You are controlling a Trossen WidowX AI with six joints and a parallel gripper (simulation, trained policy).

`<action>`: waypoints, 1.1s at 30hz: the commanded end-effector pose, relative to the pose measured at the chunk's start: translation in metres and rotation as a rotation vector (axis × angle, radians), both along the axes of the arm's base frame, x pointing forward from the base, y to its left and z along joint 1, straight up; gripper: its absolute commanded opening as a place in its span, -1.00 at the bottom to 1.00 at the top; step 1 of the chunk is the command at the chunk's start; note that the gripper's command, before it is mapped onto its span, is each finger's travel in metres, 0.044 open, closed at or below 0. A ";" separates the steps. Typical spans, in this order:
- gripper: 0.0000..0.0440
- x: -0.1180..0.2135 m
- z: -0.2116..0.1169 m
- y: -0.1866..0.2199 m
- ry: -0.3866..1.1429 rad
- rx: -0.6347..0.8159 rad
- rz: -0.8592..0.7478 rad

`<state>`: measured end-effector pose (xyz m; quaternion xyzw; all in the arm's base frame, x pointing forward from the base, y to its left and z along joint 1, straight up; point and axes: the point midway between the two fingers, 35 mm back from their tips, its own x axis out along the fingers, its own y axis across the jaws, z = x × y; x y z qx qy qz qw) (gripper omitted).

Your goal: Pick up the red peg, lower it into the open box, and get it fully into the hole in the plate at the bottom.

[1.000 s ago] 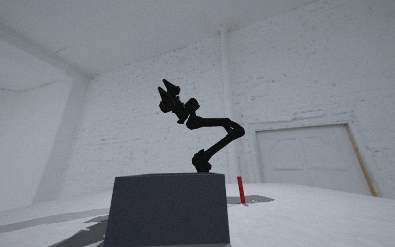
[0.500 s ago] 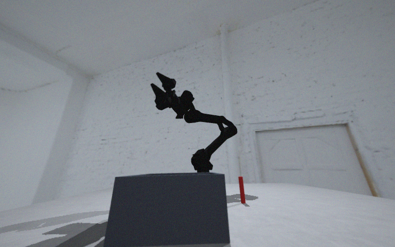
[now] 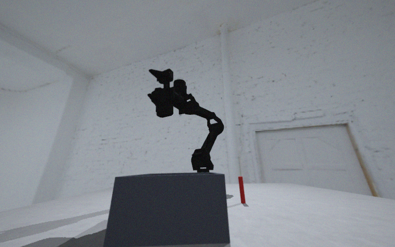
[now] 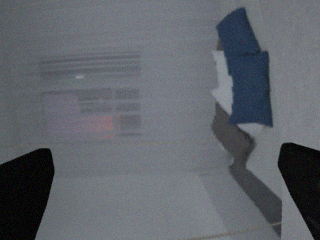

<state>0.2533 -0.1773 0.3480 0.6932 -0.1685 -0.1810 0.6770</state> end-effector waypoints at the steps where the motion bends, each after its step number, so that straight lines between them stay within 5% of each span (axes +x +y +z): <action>1: 1.00 0.020 -0.025 0.014 0.160 -0.001 0.047; 16: 1.00 0.046 -0.098 0.089 0.650 -0.049 0.287; 33: 1.00 0.015 -0.162 0.182 1.151 -0.147 0.607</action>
